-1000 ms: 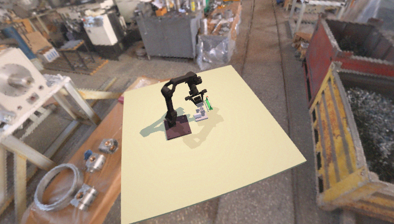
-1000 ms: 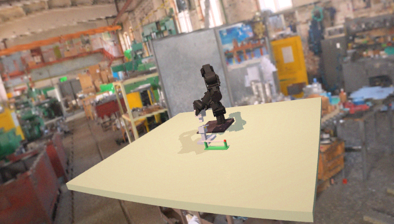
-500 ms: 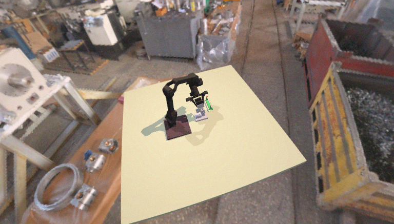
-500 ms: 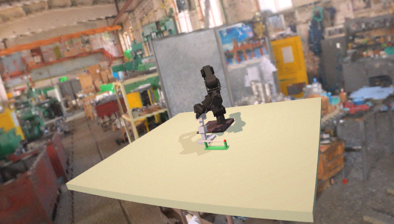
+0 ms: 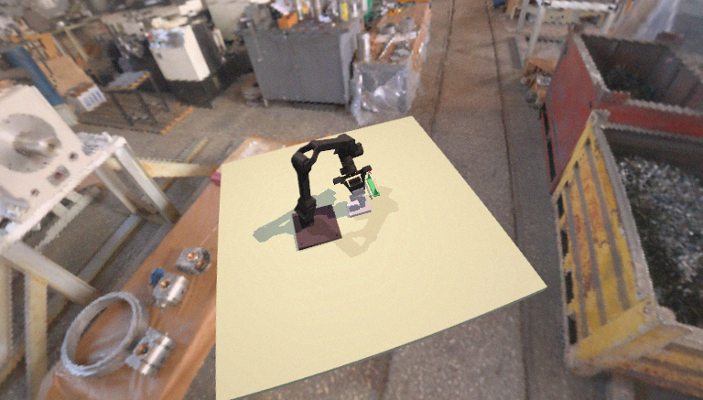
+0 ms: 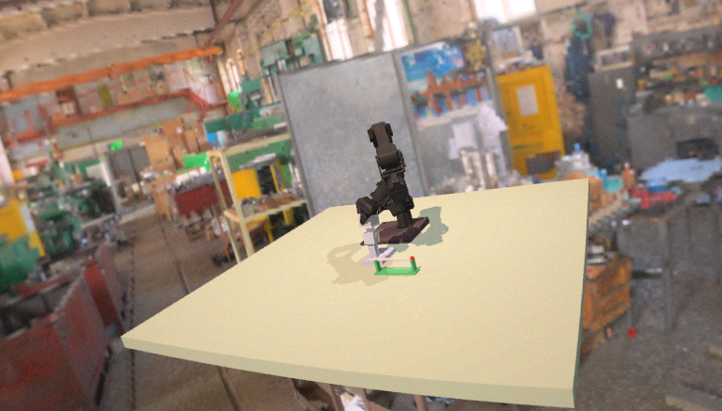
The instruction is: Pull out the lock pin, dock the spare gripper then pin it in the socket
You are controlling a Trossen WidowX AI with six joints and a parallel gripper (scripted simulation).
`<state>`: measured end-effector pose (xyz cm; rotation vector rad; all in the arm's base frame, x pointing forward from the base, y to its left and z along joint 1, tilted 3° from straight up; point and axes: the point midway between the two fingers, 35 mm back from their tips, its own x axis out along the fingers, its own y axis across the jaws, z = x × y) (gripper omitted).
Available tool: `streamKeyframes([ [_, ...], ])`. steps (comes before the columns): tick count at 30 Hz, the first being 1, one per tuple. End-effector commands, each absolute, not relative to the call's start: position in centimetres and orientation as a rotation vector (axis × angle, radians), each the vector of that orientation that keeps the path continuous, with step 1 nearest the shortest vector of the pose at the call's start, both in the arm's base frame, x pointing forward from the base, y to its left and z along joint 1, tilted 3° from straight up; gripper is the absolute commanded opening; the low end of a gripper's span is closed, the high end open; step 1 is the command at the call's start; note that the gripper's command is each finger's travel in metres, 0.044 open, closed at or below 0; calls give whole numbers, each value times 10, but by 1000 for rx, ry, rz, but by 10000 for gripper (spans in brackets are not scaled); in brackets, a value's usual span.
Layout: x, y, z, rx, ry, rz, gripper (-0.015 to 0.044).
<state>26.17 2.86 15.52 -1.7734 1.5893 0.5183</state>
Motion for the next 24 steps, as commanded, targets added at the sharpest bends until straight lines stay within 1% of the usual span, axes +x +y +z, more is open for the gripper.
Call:
streamKeyframes([
  [1,264,27,151,-1785,1589,511,0],
  [12,267,27,136,-1785,1589,510,0],
  [24,265,28,138,-1776,1589,518,0],
])
